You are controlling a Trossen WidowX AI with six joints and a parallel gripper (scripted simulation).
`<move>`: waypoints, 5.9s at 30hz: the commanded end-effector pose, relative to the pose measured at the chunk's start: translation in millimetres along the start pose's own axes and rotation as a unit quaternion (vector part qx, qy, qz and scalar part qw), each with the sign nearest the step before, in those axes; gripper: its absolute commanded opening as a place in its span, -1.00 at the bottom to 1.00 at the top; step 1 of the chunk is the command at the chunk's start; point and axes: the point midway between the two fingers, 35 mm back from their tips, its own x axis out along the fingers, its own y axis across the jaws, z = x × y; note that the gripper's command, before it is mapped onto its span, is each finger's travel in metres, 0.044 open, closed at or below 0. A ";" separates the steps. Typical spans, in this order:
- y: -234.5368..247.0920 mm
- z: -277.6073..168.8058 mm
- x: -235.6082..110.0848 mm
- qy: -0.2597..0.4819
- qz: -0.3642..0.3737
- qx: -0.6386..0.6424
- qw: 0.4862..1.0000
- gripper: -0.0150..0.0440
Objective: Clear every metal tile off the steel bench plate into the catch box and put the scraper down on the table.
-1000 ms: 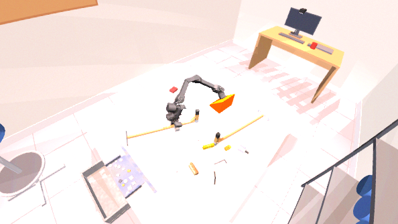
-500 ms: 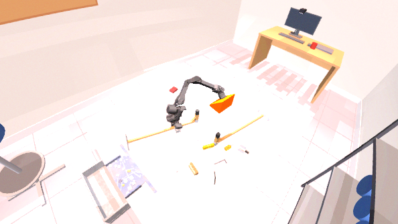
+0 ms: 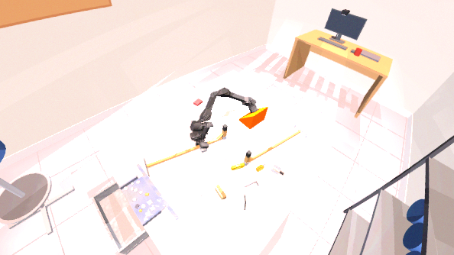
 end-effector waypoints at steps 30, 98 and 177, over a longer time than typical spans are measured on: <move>20.5 17.4 -27.6 0.000 0.001 0.001 1.000 -0.49; -17.0 34.1 -56.7 0.000 0.029 -0.057 0.998 -0.49; 25.6 -0.8 -0.6 0.000 0.027 -0.057 0.998 -0.49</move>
